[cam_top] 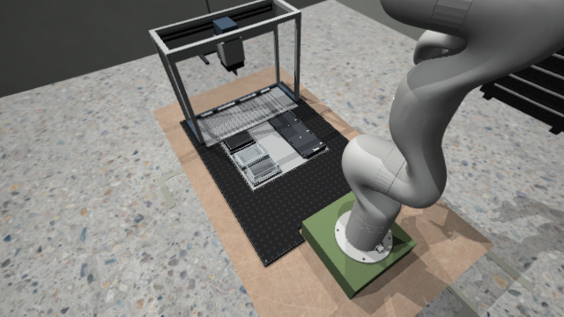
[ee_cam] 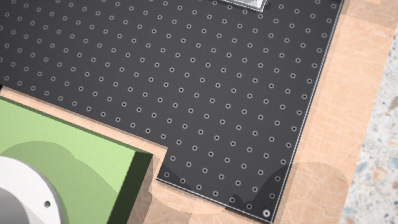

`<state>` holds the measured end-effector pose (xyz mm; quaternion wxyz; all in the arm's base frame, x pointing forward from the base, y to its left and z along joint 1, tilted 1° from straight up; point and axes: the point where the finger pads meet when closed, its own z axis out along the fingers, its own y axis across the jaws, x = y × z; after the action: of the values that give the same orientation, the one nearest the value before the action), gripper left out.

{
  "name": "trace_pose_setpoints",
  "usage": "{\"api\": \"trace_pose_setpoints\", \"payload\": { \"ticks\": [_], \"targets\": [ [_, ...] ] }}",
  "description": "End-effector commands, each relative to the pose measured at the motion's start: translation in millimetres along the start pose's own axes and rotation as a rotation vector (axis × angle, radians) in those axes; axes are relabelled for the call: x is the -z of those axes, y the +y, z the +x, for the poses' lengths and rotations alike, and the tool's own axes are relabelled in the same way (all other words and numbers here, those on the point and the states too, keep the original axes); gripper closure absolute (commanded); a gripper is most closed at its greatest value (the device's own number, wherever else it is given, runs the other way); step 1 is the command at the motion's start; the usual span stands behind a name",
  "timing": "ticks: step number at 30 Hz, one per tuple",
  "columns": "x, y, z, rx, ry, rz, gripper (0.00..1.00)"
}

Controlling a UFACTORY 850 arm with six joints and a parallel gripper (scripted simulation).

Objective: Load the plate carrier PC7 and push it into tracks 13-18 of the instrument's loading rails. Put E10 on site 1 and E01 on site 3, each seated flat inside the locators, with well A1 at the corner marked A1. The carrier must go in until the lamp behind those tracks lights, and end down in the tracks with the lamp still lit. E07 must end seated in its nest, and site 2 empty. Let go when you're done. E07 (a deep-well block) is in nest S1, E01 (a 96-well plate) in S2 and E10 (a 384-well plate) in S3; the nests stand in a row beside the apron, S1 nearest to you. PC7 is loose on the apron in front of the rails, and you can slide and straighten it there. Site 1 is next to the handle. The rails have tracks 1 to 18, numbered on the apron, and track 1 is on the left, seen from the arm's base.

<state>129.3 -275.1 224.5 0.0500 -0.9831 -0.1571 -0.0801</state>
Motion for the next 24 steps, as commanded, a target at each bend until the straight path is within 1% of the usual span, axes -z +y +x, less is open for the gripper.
{"api": "trace_pose_setpoints", "payload": {
  "ticks": [1, 2, 4, 6, 12, 14, 18, 21, 24],
  "targets": [
    [-2.7, 11.5, 14.6, 0.064, -0.02, 0.01, 0.0],
    [-3.5, 14.2, 18.7, 0.064, -0.02, 0.01, 0.0],
    [-3.5, 14.2, 18.7, 0.064, -0.02, 0.01, 0.0],
    [-5.6, 19.0, 27.3, 0.128, -0.037, 0.018, 0.0],
    [-11.4, 32.5, 51.6, 0.134, -0.039, 0.019, 0.0],
    [-13.9, 36.1, 60.6, 0.199, -0.055, 0.026, 0.0],
    [-19.0, 43.2, 78.6, 0.205, -0.057, 0.026, 0.0],
    [-19.5, 43.9, 80.3, 0.205, -0.057, 0.026, 0.0],
    [-23.8, 47.7, 94.1, 0.276, -0.075, 0.033, 0.0]
  ]
}}
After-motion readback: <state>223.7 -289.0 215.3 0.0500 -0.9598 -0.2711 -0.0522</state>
